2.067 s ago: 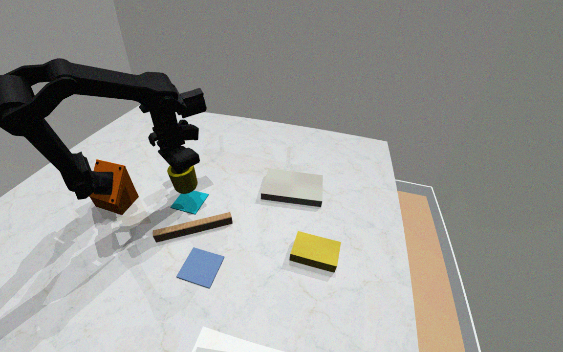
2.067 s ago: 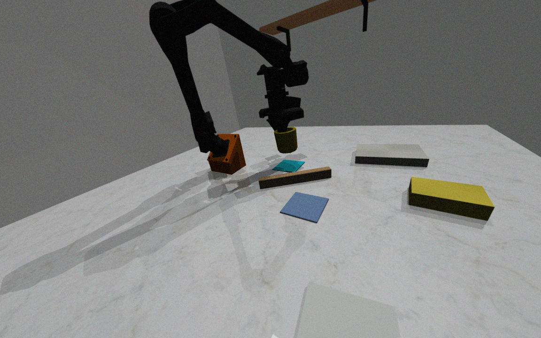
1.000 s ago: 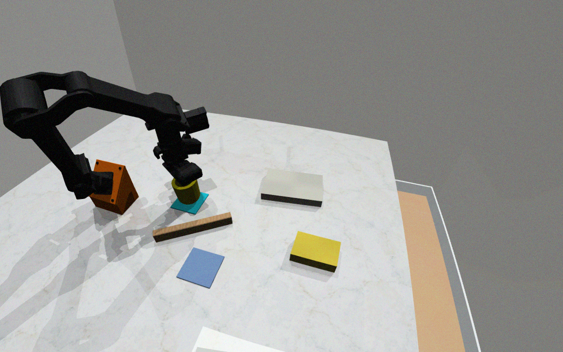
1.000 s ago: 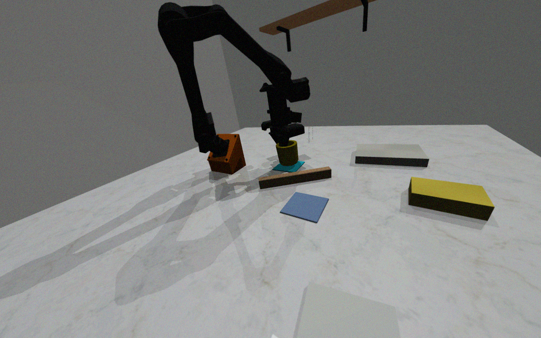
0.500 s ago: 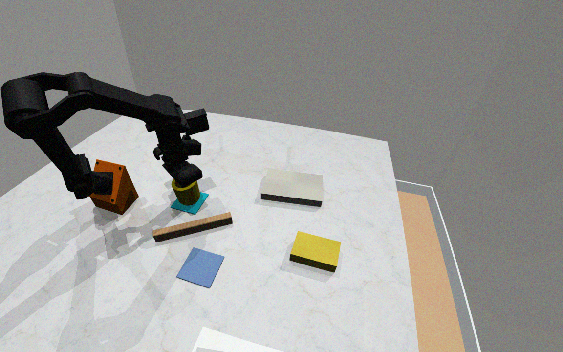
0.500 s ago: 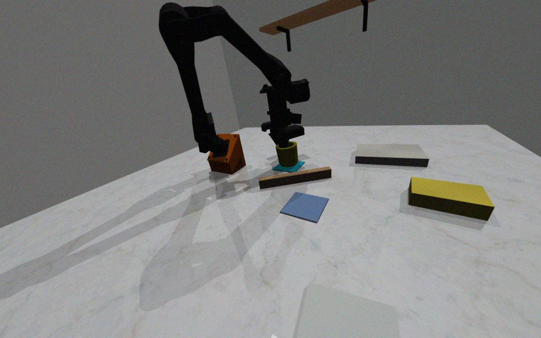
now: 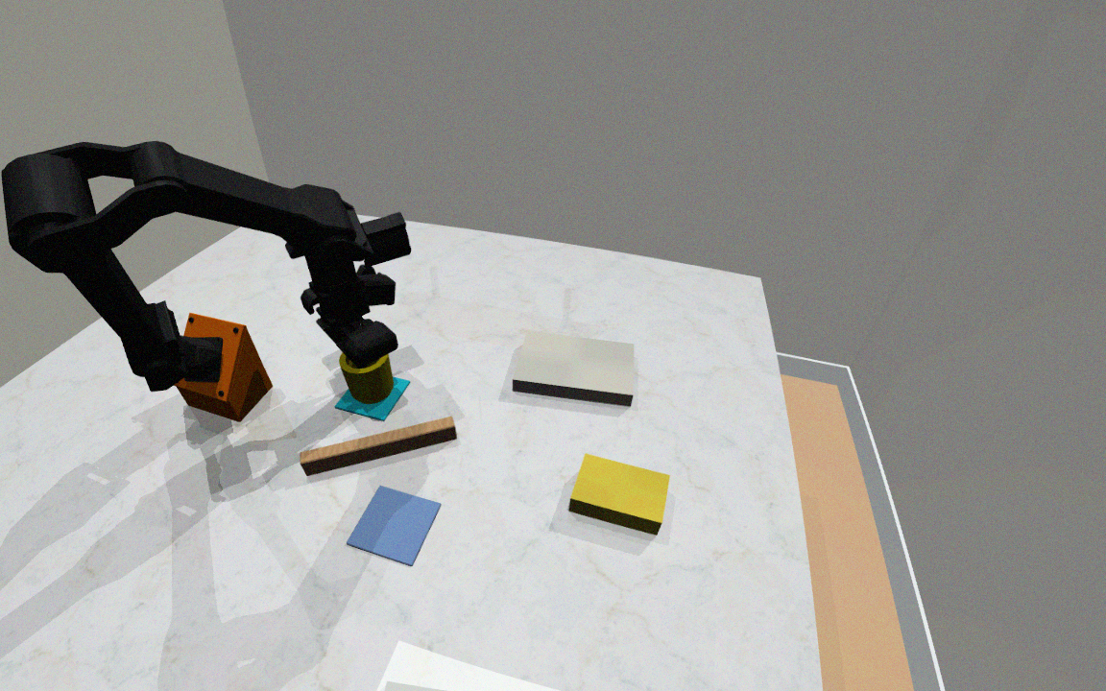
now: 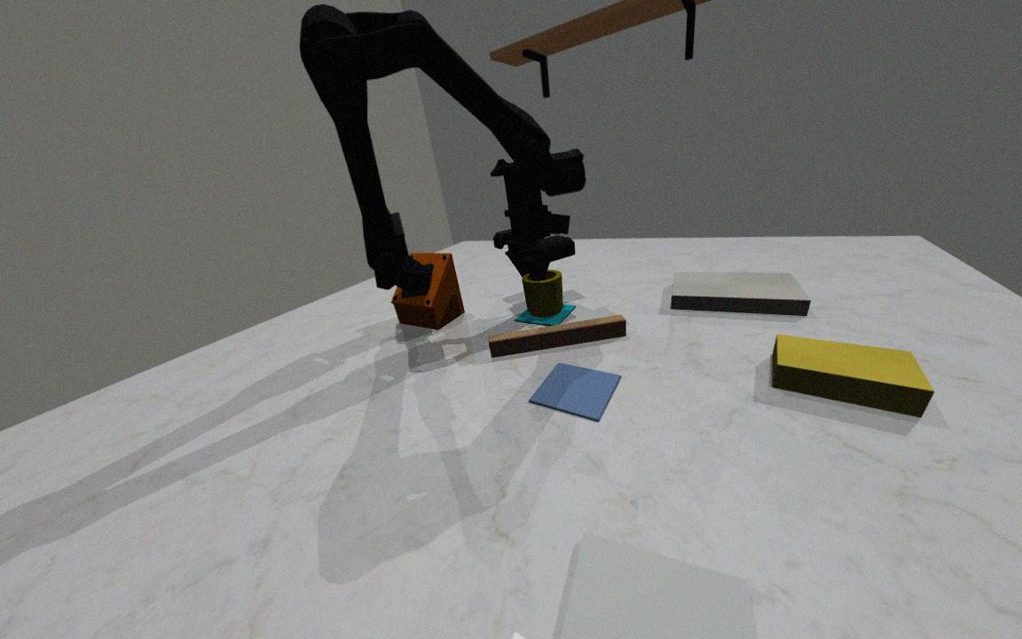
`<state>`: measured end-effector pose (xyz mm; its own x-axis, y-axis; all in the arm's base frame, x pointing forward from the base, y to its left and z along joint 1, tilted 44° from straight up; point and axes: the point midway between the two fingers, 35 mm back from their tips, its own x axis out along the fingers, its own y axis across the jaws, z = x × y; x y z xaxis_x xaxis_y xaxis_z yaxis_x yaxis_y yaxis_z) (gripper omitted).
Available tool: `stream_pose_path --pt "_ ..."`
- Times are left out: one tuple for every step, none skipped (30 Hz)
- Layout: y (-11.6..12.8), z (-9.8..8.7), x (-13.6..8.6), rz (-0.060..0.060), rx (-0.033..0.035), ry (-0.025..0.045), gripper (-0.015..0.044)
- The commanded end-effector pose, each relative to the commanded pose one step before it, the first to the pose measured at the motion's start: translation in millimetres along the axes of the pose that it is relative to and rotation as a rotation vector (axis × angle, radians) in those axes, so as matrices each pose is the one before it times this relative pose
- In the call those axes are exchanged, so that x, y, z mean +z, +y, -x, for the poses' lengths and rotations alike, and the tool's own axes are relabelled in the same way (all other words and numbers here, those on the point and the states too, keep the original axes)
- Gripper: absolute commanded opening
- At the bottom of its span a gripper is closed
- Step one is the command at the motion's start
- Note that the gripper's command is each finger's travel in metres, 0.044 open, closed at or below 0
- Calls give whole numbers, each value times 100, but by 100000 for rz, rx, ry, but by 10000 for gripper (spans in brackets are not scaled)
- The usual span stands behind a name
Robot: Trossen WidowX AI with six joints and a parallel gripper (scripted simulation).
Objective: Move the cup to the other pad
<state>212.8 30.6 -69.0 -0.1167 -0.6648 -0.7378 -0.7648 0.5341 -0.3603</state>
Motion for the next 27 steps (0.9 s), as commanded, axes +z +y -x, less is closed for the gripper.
stream_pose_path --pt "-25 254 43 -86 13 -56 147" --pt "-2 114 12 20 -3 5 147" --pt "-2 137 13 24 -4 6 147" --pt "-2 148 12 26 -4 7 147" --pt "-1 151 9 26 -5 8 147" --pt "-1 157 7 27 -5 9 147" --pt "-1 158 5 27 -6 10 147" --pt "-1 158 3 27 -6 11 147" --pt "0 158 2 26 -6 12 147" --pt "0 159 1 26 -7 12 147" --pt "1 159 1 26 -7 13 147" --pt "1 159 0 26 -8 14 147" --pt "1 160 -1 26 -8 14 147" --pt "1 152 -1 24 -8 14 147" --pt "2 152 -2 24 -8 15 147" --pt "2 152 -3 24 -9 15 147" --pt "2 153 -4 24 -9 16 147" --pt "3 153 -5 23 -9 17 147" --pt "3 153 -6 23 -10 17 147" --pt "3 154 -8 23 -10 18 147" --pt "3 154 -9 23 -10 19 147" --pt "3 154 -10 23 -11 19 147" --pt "4 154 -11 23 -11 20 147" --pt "4 155 -14 22 -12 21 147" --pt "4 155 -16 22 -12 21 147" --pt "5 155 -19 22 -12 22 147" --pt "5 156 -22 22 -13 23 147"
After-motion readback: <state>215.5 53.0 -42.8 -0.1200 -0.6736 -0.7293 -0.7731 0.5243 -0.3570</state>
